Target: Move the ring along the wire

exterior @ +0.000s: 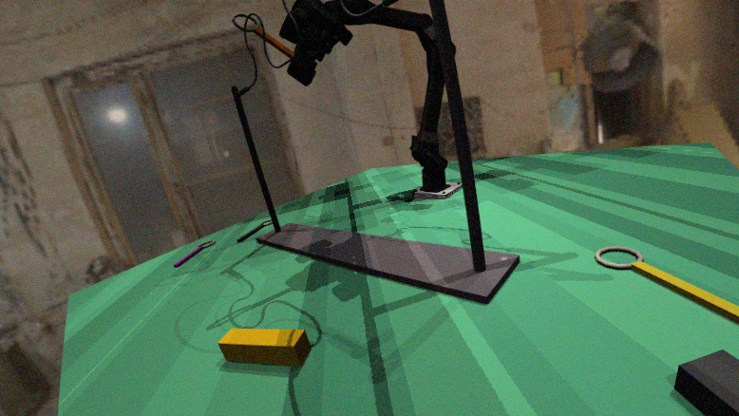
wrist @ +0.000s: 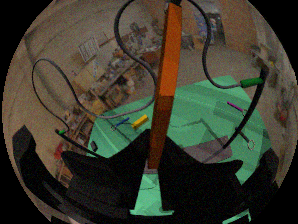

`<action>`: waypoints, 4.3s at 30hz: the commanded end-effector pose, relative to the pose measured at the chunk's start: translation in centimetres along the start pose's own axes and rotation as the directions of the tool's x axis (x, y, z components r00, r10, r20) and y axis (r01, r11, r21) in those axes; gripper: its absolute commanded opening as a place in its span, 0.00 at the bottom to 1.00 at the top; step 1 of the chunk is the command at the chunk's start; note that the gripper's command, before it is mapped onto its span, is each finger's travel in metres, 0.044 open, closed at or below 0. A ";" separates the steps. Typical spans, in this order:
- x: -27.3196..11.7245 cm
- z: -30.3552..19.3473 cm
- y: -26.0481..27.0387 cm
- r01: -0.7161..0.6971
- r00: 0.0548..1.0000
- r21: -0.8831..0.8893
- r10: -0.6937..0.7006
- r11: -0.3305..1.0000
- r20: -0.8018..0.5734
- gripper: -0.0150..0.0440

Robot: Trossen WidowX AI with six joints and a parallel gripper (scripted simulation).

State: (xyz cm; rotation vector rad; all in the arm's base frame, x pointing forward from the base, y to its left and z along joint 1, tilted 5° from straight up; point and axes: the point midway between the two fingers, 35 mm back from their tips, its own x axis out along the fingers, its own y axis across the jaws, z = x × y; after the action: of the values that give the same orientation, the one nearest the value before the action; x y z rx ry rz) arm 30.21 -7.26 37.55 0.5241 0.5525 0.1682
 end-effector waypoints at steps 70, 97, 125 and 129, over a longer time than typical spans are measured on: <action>-3.9 7.6 -7.4 0.570 0.681 -0.788 -0.402 -0.234 0.612 0.00; -5.5 10.4 -6.0 0.481 0.569 -0.556 -0.241 -0.678 0.787 0.00; -5.4 10.3 -6.5 0.453 0.546 -0.481 -0.192 -0.751 0.815 0.00; -5.1 9.8 -7.1 0.465 0.551 -0.504 -0.208 -0.728 0.809 0.00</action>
State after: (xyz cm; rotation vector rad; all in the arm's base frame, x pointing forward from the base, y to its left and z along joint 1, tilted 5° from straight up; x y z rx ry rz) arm 31.16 -18.82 44.34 -1.8174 0.1677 -0.4940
